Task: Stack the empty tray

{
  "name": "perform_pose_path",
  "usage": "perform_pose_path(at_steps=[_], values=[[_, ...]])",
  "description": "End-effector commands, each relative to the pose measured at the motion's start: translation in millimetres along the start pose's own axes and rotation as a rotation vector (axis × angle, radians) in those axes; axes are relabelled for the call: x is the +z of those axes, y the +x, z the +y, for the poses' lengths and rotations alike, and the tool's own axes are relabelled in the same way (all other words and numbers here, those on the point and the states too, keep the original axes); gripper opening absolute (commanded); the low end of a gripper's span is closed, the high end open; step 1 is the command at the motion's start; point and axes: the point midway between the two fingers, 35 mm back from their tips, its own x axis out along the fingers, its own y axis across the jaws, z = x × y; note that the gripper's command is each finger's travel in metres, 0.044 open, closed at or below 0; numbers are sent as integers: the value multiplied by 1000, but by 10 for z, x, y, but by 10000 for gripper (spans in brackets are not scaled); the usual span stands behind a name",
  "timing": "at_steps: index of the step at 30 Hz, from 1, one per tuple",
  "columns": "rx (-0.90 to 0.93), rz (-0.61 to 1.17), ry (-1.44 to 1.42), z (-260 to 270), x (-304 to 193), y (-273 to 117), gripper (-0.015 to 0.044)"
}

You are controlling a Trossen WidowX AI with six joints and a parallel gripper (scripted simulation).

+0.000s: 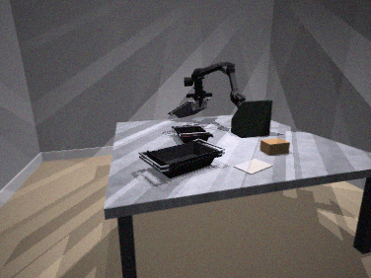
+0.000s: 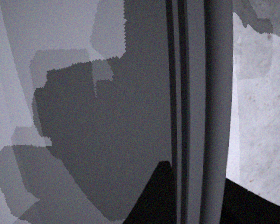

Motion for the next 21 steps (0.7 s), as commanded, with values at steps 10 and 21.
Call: perform_pose_path(at_steps=[10,21], values=[[19,10,-193,-41,-583,-41,0],[18,1,-351,-204,-1039,-28,0]])
